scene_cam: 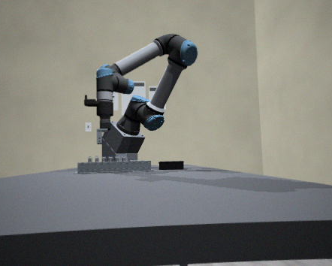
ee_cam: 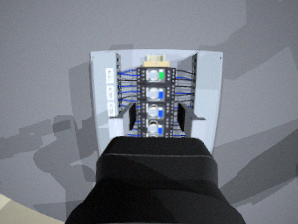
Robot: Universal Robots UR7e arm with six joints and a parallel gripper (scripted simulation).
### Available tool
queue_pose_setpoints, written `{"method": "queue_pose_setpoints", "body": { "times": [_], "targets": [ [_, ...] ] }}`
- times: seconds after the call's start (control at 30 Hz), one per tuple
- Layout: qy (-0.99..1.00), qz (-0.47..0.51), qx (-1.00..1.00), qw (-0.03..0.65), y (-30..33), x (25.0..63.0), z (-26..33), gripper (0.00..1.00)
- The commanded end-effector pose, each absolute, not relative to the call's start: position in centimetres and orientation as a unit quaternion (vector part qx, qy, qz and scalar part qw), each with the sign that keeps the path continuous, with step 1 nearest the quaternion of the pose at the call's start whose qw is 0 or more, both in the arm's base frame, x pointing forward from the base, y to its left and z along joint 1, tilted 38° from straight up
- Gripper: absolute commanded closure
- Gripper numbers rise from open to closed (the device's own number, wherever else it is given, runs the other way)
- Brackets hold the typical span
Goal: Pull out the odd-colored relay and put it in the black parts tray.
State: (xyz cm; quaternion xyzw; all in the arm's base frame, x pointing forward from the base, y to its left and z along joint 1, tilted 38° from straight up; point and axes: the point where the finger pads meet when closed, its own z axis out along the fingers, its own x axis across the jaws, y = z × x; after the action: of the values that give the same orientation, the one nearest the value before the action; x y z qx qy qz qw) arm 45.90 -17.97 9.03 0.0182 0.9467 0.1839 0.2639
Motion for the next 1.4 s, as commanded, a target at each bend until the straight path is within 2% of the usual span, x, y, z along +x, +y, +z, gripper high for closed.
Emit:
{"method": "queue_pose_setpoints", "body": {
  "times": [0.0, 0.9, 1.37],
  "targets": [
    [0.947, 0.184, 0.018, 0.264, -18.0, 45.9, 9.1, 0.02],
    [0.947, 0.184, 0.018, 0.264, -17.8, 45.9, 9.1, 0.02],
    [0.947, 0.184, 0.018, 0.264, -12.8, 45.6, 11.1, 0.02]
  ]
}}
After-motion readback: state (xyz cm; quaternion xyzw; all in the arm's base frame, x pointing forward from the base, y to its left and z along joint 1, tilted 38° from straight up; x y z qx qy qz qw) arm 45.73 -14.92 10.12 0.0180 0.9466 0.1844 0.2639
